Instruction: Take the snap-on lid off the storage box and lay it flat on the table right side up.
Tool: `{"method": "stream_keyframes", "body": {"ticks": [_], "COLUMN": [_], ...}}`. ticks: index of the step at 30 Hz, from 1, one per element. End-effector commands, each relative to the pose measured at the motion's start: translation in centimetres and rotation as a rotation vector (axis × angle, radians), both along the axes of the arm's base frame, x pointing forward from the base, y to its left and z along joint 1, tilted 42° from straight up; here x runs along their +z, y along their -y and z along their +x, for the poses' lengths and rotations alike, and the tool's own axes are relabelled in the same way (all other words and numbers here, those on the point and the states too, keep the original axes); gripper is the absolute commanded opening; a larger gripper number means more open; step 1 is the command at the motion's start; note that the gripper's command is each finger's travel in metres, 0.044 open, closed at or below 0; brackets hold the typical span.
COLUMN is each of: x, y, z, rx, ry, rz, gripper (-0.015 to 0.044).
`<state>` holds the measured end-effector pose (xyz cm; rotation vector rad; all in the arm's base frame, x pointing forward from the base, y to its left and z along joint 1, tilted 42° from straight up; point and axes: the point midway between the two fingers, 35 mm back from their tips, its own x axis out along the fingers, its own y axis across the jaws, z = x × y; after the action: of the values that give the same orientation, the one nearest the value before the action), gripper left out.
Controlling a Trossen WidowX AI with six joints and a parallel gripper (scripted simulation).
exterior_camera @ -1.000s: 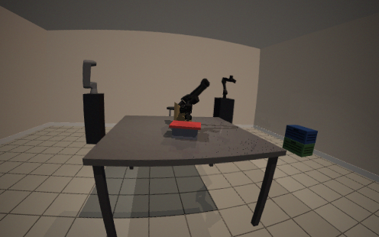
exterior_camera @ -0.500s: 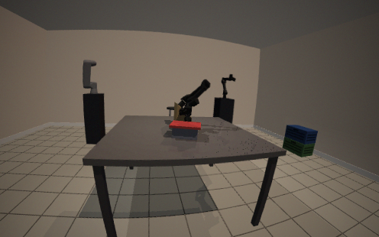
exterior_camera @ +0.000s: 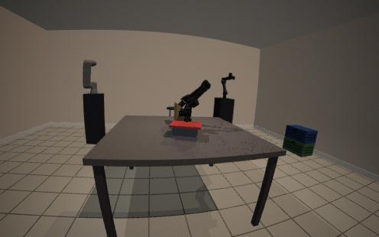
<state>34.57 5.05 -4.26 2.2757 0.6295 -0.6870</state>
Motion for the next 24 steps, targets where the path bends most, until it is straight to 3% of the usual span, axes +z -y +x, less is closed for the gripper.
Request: {"method": "stream_keyframes", "body": {"ticks": [1, 5, 10, 24], "x": [0.12, 0.12, 0.12, 0.25], "y": [0.04, 0.04, 0.04, 0.25], "z": [0.24, 0.24, 0.24, 0.09], "rx": [-0.006, -0.006, -0.006, -0.004], "ry": [0.006, 0.006, 0.006, 0.003], "rz": [0.002, 0.002, 0.002, -0.002], "gripper": [0.0149, 0.0122, 0.0000, 0.0000]}}
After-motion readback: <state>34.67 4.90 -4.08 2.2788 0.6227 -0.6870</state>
